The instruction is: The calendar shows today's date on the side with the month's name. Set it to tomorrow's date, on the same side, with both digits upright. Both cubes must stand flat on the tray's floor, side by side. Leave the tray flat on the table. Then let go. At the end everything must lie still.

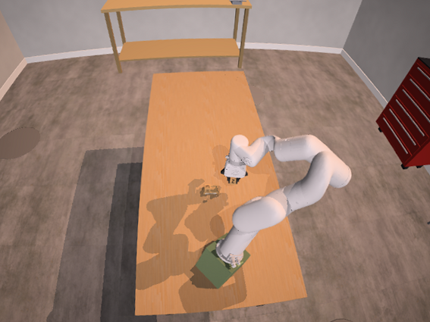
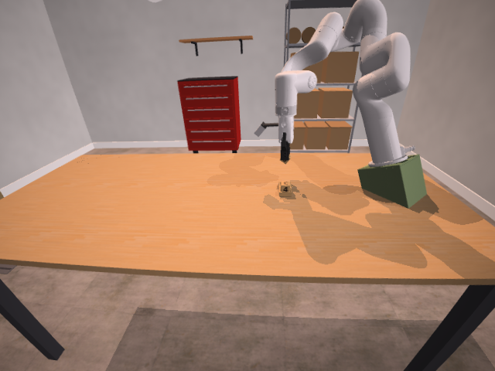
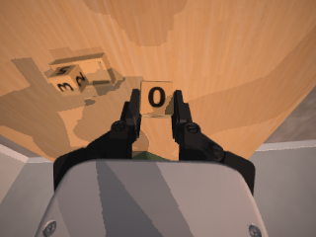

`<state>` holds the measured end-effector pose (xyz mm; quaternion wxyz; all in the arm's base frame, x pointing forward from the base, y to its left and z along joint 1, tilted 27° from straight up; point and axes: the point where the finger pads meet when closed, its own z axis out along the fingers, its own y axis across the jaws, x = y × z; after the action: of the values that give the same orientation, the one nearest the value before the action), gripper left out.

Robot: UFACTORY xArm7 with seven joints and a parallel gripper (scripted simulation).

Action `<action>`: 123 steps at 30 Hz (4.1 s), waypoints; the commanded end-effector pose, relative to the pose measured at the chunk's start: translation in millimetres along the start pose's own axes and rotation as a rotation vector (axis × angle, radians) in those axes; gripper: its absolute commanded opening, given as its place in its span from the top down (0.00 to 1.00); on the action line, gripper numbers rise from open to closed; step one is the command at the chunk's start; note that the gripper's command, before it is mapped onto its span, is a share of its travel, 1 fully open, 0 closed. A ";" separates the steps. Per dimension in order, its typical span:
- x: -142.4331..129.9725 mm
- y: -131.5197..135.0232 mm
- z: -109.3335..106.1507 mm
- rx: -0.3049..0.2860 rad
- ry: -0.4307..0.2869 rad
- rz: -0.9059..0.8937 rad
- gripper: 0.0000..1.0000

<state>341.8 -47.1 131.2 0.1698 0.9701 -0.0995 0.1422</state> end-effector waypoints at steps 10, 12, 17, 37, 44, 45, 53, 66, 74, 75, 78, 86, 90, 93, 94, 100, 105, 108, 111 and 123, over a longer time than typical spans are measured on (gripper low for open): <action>4.8 1.9 0.8 -0.006 -0.141 -0.002 0.71; 5.4 2.3 1.2 -0.007 -0.207 -0.002 0.71; 6.6 -0.9 -0.5 0.003 -0.316 -0.005 0.71; 13.1 -0.9 2.1 0.002 -0.577 -0.006 0.71; 13.1 -0.9 2.1 0.002 -0.577 -0.006 0.71; 13.1 -0.9 2.1 0.002 -0.577 -0.006 0.71; 13.1 -1.0 2.5 0.002 -0.577 -0.006 0.71; 13.3 -1.0 9.7 0.002 -0.577 -0.006 0.71; 13.7 -1.0 21.0 0.002 -0.577 -0.006 0.71; 13.8 -1.0 22.6 0.002 -0.577 -0.006 0.71; 13.8 -1.0 24.3 0.002 -0.577 -0.006 0.71; 14.3 -1.1 38.6 0.002 -0.577 -0.006 0.71; 14.5 -1.1 45.4 0.002 -0.577 -0.005 0.71; 14.7 -1.1 48.7 0.002 -0.577 -0.006 0.71; 14.7 -1.1 48.7 0.002 -0.577 -0.006 0.71; 14.9 -1.2 57.0 0.002 -0.577 -0.005 0.71; 15.1 -1.2 61.9 0.002 -0.577 -0.005 0.71; 15.2 -1.2 63.8 0.002 -0.577 -0.005 0.71; 15.2 -1.2 64.3 0.002 -0.577 -0.005 0.71; 15.2 -1.2 66.0 0.002 -0.577 -0.005 0.71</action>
<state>371.3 -72.4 75.4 0.1341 0.9706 -0.1415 -0.1415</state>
